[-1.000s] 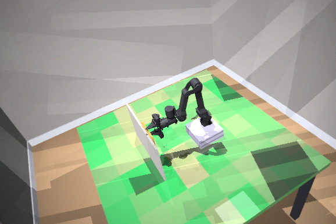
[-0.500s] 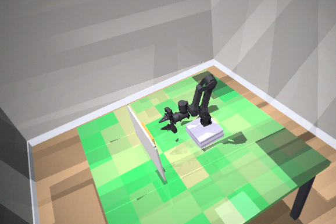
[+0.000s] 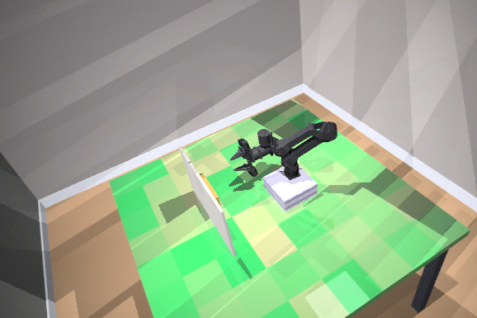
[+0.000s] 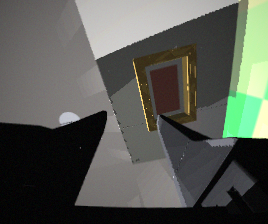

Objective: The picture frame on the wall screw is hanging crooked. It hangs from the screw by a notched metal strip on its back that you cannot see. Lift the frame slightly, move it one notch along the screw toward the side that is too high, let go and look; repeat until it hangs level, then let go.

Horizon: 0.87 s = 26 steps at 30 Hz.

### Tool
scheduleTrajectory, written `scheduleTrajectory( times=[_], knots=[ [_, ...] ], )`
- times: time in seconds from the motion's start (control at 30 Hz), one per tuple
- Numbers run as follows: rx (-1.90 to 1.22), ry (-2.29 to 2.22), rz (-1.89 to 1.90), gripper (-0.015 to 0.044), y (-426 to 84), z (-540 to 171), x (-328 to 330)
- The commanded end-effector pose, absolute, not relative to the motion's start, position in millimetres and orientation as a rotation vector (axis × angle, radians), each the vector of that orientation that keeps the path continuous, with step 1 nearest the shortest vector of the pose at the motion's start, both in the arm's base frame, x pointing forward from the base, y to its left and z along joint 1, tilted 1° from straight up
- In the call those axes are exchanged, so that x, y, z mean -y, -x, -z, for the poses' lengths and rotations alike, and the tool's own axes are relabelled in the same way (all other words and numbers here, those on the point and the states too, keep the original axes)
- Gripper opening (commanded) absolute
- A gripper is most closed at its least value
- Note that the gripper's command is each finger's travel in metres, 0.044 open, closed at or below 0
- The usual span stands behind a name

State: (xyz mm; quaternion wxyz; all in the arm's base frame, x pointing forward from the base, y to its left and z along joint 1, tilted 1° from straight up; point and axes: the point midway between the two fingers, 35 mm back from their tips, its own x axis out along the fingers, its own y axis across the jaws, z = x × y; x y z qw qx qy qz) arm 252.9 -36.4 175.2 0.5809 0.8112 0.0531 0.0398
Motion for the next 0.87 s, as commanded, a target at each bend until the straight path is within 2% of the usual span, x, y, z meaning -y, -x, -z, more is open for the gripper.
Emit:
scheduleTrajectory(
  times=[0.0,0.27,0.83],
  knots=[
    [-0.13,-1.934,-0.094,0.026,-238.2,-178.4,39.4],
    [-0.139,-2.03,-0.088,0.026,-205.3,-178.5,39.2],
    [-0.139,-2.033,-0.088,0.026,-204.7,-178.4,39.1]
  ],
)
